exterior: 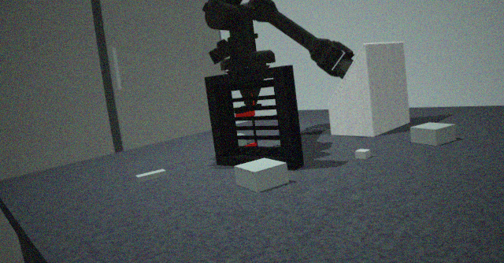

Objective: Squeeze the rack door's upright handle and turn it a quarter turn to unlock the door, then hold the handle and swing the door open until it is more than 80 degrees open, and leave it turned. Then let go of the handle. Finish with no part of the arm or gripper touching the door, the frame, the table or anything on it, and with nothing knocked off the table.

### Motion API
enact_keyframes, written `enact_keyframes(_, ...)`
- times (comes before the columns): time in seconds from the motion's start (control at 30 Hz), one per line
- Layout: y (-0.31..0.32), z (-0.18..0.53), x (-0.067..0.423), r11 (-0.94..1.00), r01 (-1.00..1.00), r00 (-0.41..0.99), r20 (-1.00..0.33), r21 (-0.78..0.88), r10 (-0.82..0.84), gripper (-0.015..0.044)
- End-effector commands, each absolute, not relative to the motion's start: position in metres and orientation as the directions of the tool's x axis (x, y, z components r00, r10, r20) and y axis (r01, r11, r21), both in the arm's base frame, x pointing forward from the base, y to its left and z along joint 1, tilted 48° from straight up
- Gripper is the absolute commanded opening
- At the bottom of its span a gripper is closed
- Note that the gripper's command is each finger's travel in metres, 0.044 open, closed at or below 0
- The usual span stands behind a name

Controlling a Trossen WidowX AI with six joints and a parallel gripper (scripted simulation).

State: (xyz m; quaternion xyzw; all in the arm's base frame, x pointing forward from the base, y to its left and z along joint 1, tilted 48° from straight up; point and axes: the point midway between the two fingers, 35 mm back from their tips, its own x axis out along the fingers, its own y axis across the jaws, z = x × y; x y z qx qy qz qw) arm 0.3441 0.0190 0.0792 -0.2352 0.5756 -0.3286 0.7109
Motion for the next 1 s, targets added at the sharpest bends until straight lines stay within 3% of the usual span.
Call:
enact_keyframes(0.0, 0.0196, 0.0785, 0.3442, 0.675, 0.033, 0.121, -0.667, -0.737, -0.735, 0.0292)
enact_keyframes(0.43, 0.0196, 0.0785, 0.3442, 0.499, -0.570, 0.121, -0.667, -0.653, -0.735, 0.0292)
enact_keyframes(0.7, 0.0195, 0.0785, 0.3442, 0.283, -0.839, 0.121, -0.667, -0.464, -0.735, 0.0292)
enact_keyframes(0.97, 0.0195, 0.0785, 0.3442, 0.024, -0.979, 0.120, -0.667, -0.203, -0.735, 0.0292)
